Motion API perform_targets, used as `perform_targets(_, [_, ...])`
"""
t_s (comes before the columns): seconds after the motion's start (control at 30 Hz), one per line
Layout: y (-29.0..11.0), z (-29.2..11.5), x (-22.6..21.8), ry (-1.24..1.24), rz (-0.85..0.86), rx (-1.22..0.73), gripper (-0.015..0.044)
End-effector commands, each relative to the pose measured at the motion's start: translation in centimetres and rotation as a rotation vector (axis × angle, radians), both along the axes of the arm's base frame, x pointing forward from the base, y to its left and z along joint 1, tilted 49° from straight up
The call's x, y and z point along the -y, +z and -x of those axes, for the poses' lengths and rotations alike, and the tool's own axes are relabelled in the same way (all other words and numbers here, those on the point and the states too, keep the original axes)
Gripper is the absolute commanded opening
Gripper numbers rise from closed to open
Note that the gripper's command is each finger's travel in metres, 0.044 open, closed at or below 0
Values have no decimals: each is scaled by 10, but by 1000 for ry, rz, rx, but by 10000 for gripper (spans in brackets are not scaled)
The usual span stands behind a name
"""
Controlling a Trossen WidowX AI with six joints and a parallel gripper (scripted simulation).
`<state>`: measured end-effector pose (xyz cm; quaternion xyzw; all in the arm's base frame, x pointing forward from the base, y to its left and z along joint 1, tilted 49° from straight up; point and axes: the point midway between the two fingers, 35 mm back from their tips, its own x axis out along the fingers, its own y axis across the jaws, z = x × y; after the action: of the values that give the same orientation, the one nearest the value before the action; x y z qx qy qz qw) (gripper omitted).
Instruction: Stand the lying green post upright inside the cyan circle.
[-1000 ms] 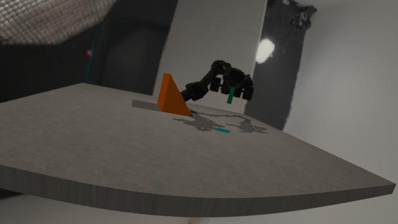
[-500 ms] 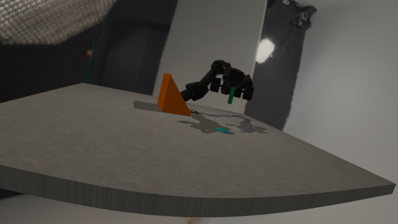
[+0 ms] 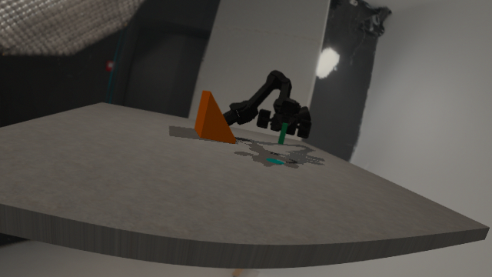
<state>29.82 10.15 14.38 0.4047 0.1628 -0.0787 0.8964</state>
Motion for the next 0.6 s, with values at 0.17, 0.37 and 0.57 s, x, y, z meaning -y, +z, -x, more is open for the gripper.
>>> perform_targets(0.17, [-24,10,-25,-4,-1,6,23])
perform_targets(0.37, [-29,11,-30,-2,0,5,23])
perform_targets(0.57, [-39,13,-42,4,2,0,23])
